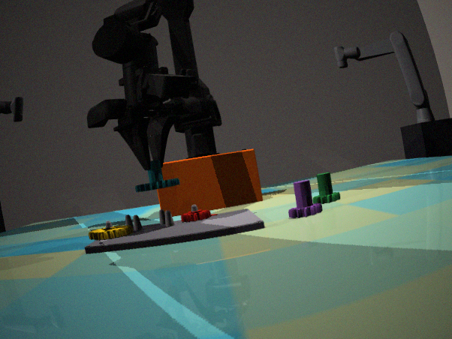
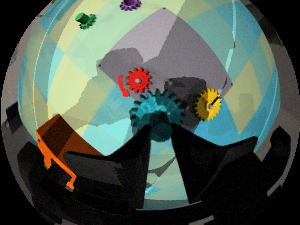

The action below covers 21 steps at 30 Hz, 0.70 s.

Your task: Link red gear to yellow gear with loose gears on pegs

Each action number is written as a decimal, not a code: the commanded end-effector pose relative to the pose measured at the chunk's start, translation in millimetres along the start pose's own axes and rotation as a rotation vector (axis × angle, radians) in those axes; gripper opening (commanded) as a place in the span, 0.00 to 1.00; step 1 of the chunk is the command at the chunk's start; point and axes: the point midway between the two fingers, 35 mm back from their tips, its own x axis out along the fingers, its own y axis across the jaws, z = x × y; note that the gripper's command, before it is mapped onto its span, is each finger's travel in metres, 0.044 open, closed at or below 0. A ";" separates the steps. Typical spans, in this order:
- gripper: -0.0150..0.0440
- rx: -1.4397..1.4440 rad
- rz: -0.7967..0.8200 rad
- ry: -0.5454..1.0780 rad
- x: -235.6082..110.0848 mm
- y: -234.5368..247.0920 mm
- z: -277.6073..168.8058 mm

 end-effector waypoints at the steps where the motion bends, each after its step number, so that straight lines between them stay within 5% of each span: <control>1: 0.25 -0.003 0.000 0.006 0.0 0.1 -1.0; 21: 0.25 -0.124 0.000 0.006 24.7 -0.2 -1.5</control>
